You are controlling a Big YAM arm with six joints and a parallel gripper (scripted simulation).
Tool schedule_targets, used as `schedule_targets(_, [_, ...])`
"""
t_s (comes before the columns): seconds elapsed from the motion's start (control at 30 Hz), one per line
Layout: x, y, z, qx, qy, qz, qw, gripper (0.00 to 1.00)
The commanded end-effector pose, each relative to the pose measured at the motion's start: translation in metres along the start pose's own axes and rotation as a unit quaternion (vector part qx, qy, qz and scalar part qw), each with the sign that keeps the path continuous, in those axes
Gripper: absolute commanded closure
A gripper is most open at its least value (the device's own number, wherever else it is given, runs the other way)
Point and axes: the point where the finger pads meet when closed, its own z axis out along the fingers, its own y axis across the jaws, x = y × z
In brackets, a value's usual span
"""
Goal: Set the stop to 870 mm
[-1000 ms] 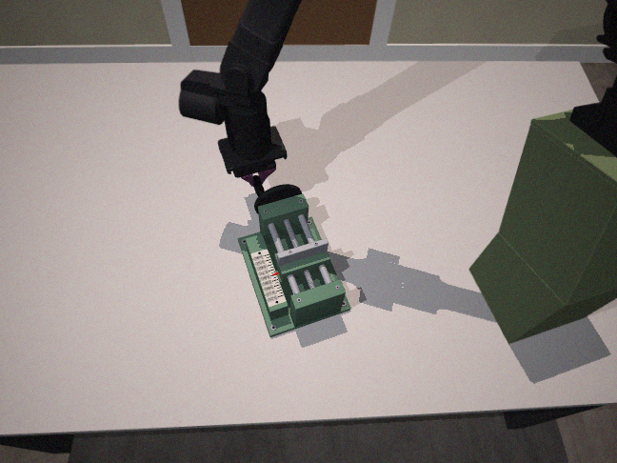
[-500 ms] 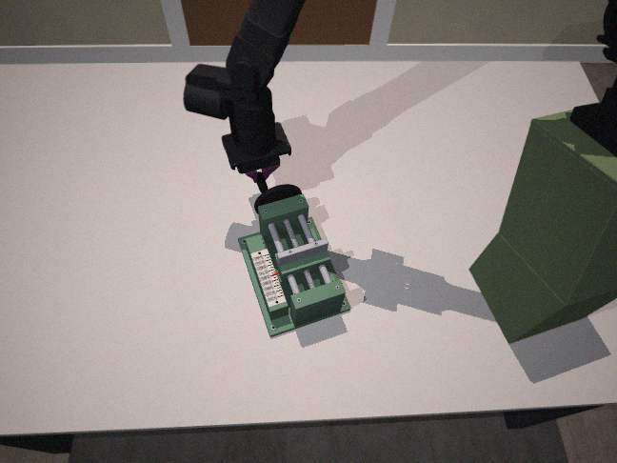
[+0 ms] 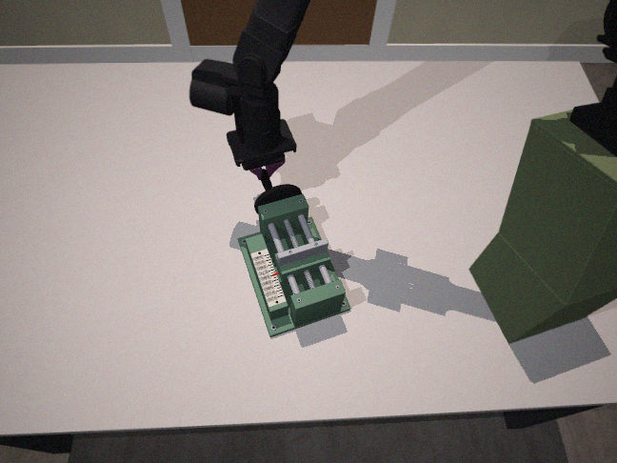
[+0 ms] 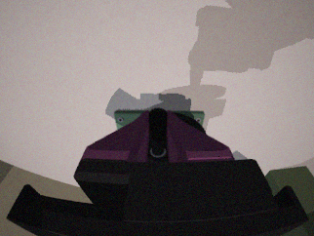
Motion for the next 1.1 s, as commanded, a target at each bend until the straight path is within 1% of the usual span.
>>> schedule_targets(0.0, [-0.014,-0.007,-0.017,-0.008,-0.009,0.004,1.000,0.94])
schedule_targets(0.27, [-0.013,-0.011,-0.018,-0.005,-0.008,0.004,1.000,0.94])
schedule_targets(0.37, [-0.015,-0.011,-0.017,-0.010,-0.012,0.004,1.000,0.94])
schedule_targets(0.63, [-0.013,-0.025,-0.014,-0.005,-0.009,0.003,1.000,0.94])
schedule_targets(0.73, [-0.012,-0.026,-0.014,-0.003,-0.008,0.003,1.000,0.94])
schedule_targets(0.9, [-0.013,-0.026,-0.014,-0.006,-0.010,0.003,1.000,0.94])
schedule_targets(0.97, [-0.014,-0.026,-0.013,-0.008,-0.012,0.004,1.000,0.94])
schedule_targets(1.07, [-0.011,-0.032,-0.007,-0.004,-0.009,0.003,1.000,0.94])
